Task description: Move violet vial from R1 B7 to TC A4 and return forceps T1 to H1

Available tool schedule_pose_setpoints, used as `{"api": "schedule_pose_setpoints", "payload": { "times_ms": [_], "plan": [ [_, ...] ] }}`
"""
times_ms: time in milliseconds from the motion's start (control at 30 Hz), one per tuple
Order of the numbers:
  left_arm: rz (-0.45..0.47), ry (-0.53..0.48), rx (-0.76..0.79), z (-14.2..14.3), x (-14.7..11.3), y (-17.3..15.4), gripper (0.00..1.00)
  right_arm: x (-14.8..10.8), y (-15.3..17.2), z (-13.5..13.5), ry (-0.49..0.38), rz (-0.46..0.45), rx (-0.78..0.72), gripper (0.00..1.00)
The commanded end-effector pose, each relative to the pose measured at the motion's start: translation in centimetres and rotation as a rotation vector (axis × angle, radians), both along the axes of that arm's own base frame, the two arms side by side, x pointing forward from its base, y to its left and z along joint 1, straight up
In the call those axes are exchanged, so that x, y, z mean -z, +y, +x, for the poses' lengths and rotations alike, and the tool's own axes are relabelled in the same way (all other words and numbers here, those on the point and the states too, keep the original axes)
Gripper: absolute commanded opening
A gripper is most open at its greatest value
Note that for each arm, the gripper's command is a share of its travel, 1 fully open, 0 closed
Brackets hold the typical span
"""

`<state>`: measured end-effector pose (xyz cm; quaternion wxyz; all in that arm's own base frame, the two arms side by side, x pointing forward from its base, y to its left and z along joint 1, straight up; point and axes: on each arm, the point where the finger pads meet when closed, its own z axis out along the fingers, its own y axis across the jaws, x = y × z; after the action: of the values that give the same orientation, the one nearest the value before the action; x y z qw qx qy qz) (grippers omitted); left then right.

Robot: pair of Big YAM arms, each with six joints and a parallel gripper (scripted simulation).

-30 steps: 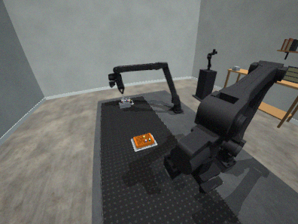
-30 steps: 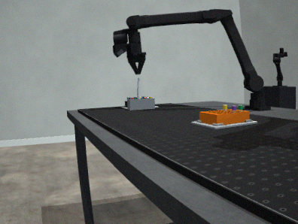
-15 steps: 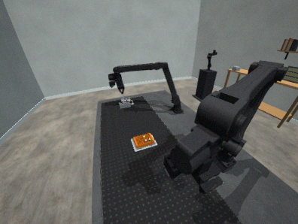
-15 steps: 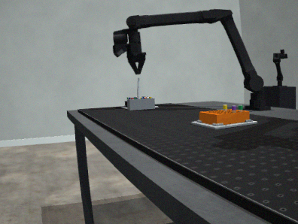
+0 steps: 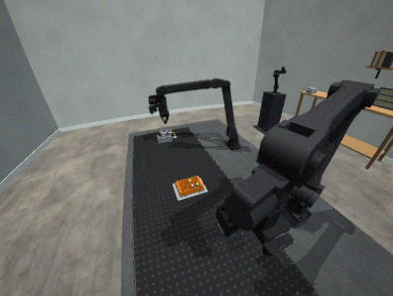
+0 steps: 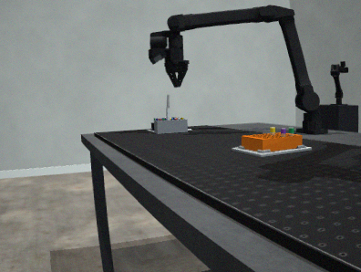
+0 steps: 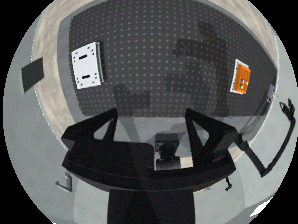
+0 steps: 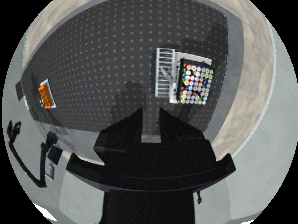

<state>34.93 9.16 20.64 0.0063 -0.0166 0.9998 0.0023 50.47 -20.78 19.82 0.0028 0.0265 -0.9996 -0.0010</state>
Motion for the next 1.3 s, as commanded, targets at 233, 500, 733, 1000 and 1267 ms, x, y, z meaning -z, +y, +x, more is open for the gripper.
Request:
{"api": "schedule_pose_setpoints", "payload": {
  "times_ms": [233,500,733,1000,1267],
  "plan": [
    [-0.01,0.026,0.02,-0.1,0.8,-0.4,1.0,-2.6,3.2,-2.5,-0.042,-0.014,0.004,0.24],
    [-0.01,0.026,0.02,-0.1,0.8,-0.4,1.0,-3.0,4.8,-4.3,-0.037,-0.012,0.004,0.24],
    [-0.01,0.026,0.02,-0.1,0.8,-0.4,1.0,-3.5,6.8,-6.6,-0.023,-0.007,0.004,0.24],
    [-0.01,0.026,0.02,-0.1,0.8,-0.4,1.0,-4.0,8.3,-8.2,-0.026,-0.007,0.004,0.24],
    [-0.01,0.026,0.02,-0.1,0.8,-0.4,1.0,-4.5,10.5,-10.7,-0.017,-0.004,0.004,0.24]
  ]
}}
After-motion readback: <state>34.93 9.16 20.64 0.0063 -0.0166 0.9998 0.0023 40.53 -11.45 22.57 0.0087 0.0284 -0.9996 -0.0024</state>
